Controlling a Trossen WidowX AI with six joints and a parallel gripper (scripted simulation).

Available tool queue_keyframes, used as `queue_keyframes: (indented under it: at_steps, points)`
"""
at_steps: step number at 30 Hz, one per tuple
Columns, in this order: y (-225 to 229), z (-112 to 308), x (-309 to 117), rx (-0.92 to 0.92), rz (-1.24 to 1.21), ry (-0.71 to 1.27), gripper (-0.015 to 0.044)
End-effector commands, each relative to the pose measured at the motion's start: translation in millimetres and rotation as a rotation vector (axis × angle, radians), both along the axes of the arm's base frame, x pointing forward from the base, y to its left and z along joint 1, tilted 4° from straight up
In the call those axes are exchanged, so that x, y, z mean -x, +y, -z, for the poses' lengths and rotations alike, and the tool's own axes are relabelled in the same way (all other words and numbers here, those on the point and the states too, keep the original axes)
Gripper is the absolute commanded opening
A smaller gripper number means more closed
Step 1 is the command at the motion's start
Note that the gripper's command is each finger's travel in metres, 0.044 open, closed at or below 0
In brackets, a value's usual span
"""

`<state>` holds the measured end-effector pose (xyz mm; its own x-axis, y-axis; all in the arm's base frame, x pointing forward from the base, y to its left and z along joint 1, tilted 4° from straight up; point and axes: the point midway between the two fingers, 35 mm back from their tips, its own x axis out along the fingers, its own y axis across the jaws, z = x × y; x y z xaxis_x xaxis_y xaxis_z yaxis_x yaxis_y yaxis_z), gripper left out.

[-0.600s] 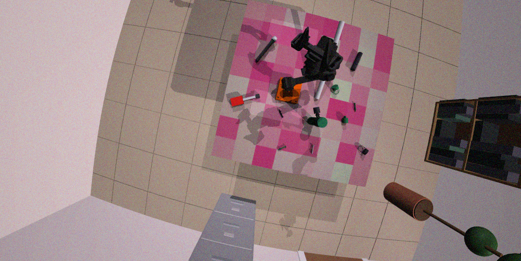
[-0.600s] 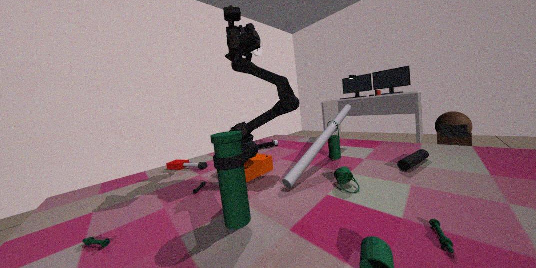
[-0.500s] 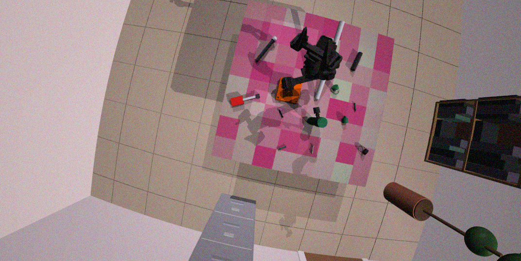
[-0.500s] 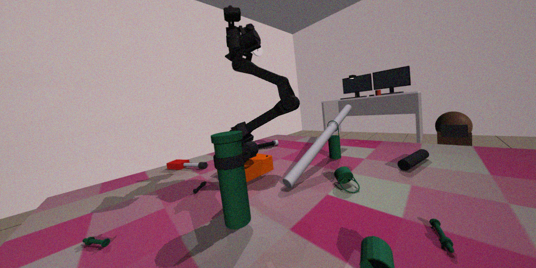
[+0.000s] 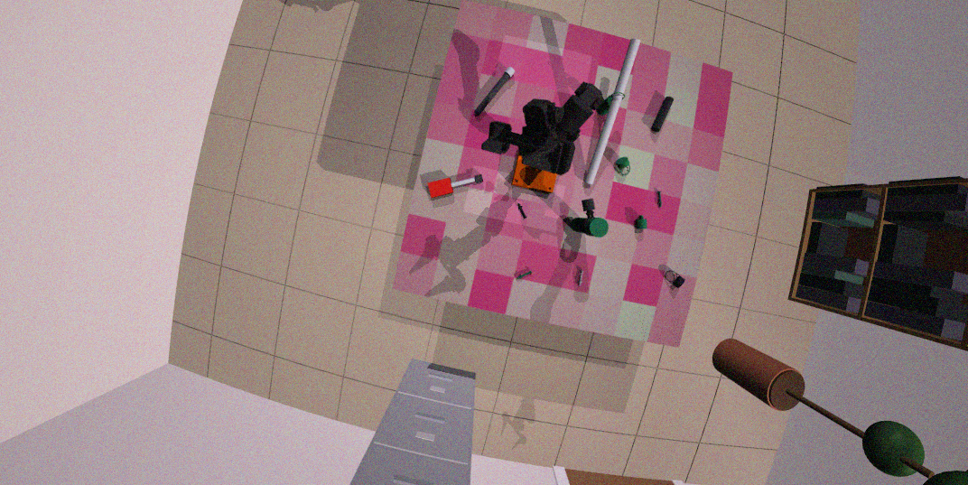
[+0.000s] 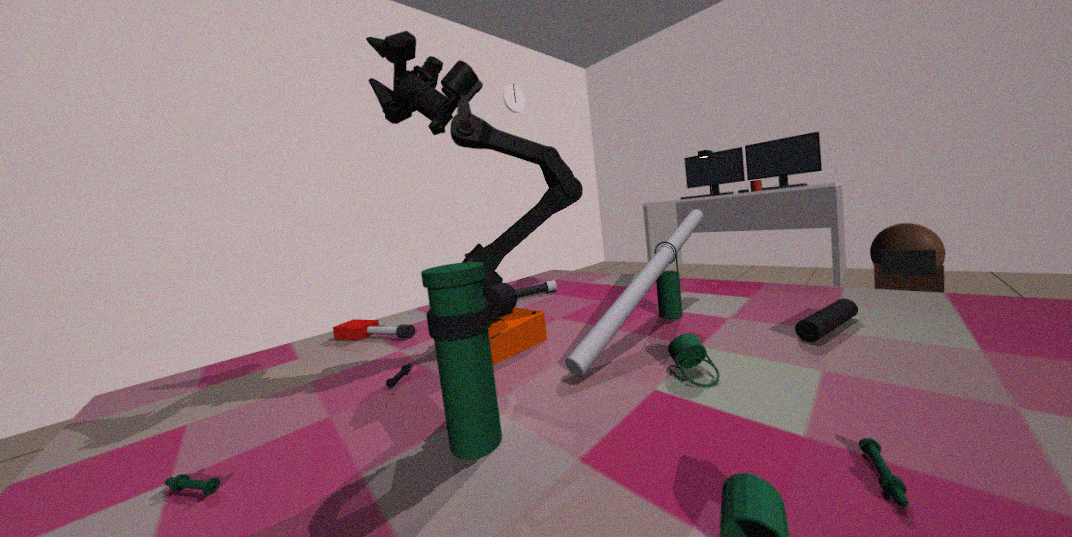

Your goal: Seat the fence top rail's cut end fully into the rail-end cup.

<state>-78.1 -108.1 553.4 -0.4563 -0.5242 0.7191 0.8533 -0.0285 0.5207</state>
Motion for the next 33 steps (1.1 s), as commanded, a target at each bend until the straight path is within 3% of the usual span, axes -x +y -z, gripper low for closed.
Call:
queue_keyframes:
  at_steps: [1, 9, 16, 25, 33]
  points:
    - [-48.7, 17.0, -22.5, -0.176, -0.182, 0.013, 0.0440]
    - [-116.2, 71.2, -109.7, -0.527, -0.556, 0.131, 0.0440]
    - [-119.6, 128.5, -209.9, -0.802, -0.869, 0.365, 0.0440]
    - [-46.2, 207.1, -317.7, -1.070, -1.225, 0.830, 0.0440]
    - [63.6, 272.5, -355.5, -1.191, -1.458, 1.376, 0.0440]
